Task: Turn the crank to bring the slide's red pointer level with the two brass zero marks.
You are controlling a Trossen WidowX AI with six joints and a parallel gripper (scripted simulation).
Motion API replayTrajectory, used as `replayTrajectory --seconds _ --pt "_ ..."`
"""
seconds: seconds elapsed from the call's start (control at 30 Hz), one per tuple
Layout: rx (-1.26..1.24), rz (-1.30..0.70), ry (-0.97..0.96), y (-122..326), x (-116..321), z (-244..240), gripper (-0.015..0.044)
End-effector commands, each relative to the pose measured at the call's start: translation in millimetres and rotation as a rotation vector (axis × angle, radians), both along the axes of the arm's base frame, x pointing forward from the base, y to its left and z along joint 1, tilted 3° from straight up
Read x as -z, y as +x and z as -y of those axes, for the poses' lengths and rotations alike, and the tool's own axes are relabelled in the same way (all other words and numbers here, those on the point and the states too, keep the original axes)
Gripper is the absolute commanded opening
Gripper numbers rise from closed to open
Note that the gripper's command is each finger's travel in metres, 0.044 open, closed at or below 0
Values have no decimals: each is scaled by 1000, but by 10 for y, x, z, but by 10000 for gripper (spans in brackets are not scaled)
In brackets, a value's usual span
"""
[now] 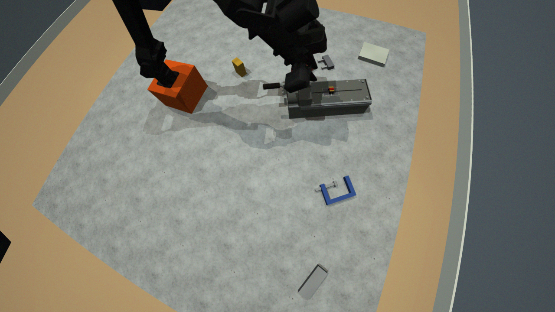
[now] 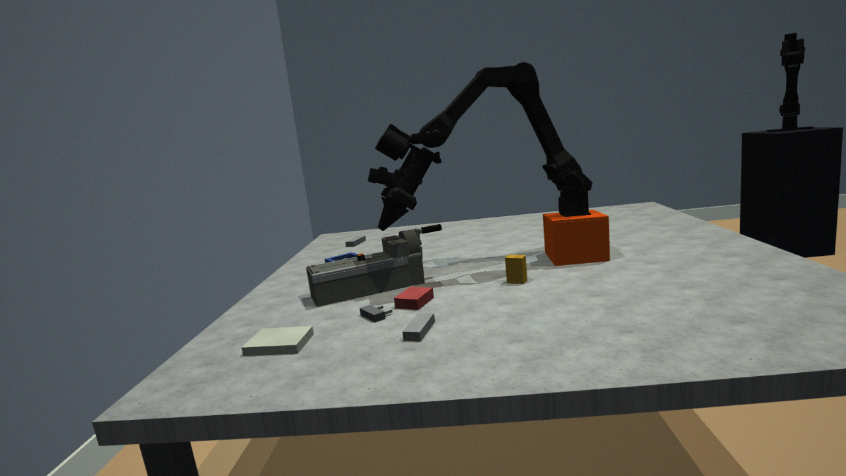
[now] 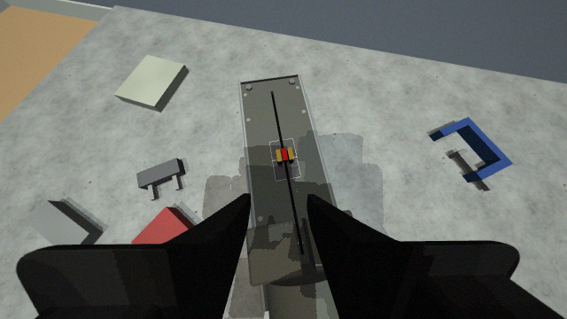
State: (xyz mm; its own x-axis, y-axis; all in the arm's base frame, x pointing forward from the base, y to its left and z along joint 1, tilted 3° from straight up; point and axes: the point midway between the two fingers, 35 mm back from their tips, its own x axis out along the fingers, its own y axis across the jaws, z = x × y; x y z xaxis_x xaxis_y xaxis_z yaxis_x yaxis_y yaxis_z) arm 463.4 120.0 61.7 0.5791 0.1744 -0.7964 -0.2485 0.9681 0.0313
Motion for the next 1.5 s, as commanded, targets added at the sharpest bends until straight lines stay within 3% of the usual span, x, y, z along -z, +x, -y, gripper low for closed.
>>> replayTrajectory --seconds 0.0,0.1,0.83,1.37,1.43,1.47 --pt "0 0 0 0 0 0 72" --pt "0 0 0 0 0 0 0" --pt "0 0 1 0 0 -1 0" --pt "0 0 1 0 0 -1 420" --pt "0 0 1 0 0 -1 440" --pt "0 0 1 0 0 -1 414"
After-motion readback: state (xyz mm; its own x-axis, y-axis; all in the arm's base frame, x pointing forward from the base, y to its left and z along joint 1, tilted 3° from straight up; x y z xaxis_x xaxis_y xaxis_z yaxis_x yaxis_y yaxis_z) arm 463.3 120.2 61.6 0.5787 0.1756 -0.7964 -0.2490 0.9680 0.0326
